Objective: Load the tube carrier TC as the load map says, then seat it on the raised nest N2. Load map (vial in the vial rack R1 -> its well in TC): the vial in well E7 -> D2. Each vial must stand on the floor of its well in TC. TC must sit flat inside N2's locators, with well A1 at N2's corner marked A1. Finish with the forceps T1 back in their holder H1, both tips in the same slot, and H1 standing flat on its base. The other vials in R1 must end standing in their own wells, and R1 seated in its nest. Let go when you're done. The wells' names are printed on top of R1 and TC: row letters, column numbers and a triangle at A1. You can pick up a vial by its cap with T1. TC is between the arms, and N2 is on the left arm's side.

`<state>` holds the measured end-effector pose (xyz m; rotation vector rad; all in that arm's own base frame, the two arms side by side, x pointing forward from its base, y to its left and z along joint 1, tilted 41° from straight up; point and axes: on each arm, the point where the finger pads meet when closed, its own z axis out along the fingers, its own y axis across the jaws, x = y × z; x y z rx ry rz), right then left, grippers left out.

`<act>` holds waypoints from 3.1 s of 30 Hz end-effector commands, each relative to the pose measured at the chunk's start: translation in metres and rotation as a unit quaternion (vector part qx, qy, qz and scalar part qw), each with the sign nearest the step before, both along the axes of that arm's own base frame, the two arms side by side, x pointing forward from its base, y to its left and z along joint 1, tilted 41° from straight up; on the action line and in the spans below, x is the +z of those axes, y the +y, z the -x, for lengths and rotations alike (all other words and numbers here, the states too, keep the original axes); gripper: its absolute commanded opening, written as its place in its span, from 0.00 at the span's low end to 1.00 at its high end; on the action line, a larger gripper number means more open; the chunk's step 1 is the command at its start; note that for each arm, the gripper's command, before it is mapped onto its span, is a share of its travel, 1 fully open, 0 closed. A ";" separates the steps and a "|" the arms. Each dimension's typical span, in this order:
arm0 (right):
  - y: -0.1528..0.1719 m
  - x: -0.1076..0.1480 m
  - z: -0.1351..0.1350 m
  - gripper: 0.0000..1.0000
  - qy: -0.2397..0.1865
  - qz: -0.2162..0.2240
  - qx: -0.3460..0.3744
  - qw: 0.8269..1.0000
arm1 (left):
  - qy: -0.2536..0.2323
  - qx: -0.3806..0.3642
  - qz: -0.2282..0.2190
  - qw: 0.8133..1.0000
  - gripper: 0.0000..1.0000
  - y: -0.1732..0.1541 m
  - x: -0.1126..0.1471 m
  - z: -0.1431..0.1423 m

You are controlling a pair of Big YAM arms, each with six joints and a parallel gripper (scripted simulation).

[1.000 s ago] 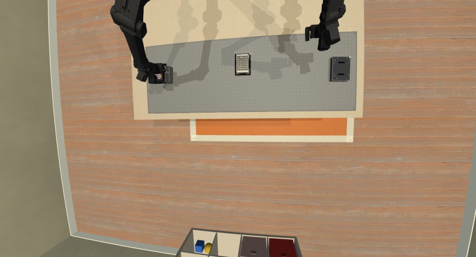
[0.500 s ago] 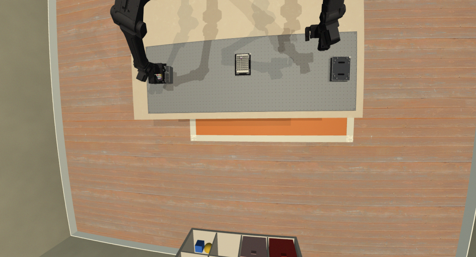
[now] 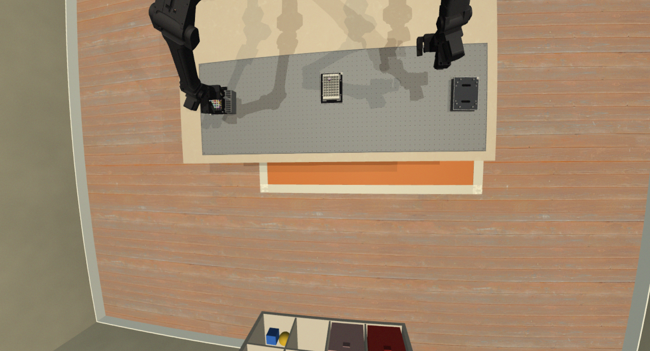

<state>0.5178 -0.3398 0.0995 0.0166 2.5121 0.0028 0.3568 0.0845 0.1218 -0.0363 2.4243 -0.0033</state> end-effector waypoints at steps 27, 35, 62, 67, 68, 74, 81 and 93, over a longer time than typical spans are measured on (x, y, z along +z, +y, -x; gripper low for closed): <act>-0.006 0.048 0.038 0.24 -0.006 0.008 -0.004 1.000 | -0.008 -0.005 -0.006 1.000 1.00 0.002 0.007 -0.004; -0.006 0.055 0.045 0.24 -0.006 0.008 -0.004 1.000 | -0.008 -0.005 -0.006 1.000 1.00 0.002 0.007 -0.004; 0.061 0.061 0.059 0.24 -0.057 0.019 0.012 0.998 | -0.008 -0.005 -0.006 1.000 1.00 0.002 0.007 -0.004; 0.072 0.060 0.064 0.24 -0.057 0.019 0.011 0.998 | -0.008 -0.005 -0.006 1.000 1.00 0.002 0.007 -0.004; 0.076 0.059 0.066 0.24 -0.057 0.019 0.011 0.998 | -0.008 -0.005 -0.006 1.000 1.00 0.002 0.007 -0.004; 0.097 0.056 0.076 0.24 -0.057 0.018 0.011 0.998 | -0.008 -0.005 -0.006 1.000 1.00 0.002 0.007 -0.004; 0.119 0.052 0.086 0.24 -0.057 0.018 0.011 0.998 | -0.008 -0.005 -0.006 1.000 1.00 0.002 0.007 -0.004; 0.158 0.046 0.105 0.24 -0.057 0.017 0.011 0.998 | -0.008 -0.005 -0.006 1.000 1.00 0.002 0.007 -0.004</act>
